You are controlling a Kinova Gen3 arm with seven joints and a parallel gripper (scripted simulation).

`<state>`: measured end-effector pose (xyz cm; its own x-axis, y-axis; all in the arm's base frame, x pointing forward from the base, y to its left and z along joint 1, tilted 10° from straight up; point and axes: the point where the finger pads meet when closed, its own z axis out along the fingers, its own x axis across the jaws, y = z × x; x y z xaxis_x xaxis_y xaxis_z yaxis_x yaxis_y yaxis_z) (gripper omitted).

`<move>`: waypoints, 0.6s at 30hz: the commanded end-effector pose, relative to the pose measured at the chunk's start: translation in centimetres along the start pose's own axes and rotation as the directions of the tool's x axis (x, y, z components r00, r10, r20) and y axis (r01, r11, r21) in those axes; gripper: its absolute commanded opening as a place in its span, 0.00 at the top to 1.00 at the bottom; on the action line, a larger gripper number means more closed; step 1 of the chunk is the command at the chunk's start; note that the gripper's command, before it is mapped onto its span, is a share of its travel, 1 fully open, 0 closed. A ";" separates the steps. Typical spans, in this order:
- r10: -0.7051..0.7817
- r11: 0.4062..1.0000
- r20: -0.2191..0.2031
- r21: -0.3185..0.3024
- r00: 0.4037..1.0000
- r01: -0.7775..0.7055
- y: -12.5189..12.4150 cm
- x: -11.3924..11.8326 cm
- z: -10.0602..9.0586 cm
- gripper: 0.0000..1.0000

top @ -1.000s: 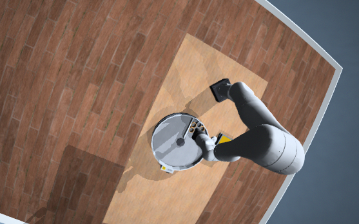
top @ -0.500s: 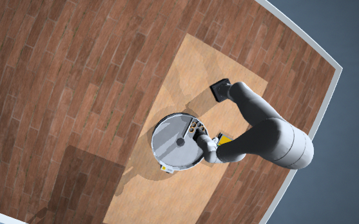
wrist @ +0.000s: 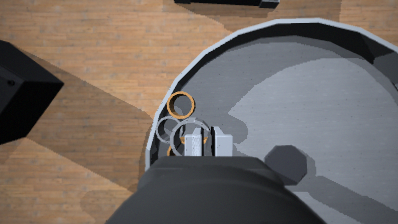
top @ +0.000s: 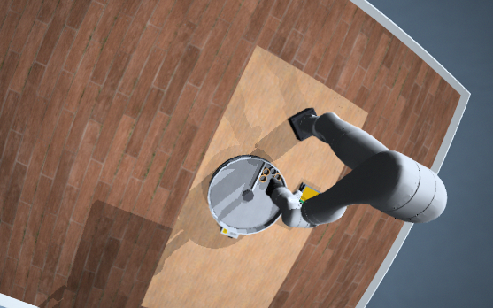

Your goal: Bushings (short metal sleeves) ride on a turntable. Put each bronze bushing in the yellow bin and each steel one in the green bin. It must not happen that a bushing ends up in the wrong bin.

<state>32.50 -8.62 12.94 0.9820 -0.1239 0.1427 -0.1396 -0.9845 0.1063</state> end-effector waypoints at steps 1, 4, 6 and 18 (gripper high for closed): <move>0.001 1.000 -0.003 -0.001 1.000 -0.001 0.0 0.1 -0.1 1.00; 0.000 1.000 -0.003 -0.001 1.000 0.000 -1.1 0.4 -0.1 1.00; 0.000 1.000 -0.003 -0.001 1.000 0.000 -3.3 0.9 -0.1 1.00; 0.000 1.000 -0.003 -0.001 1.000 0.000 -10.9 2.9 -0.1 1.00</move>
<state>36.25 -0.28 12.71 0.9761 -0.1545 0.1528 -0.1713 -0.9798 0.1037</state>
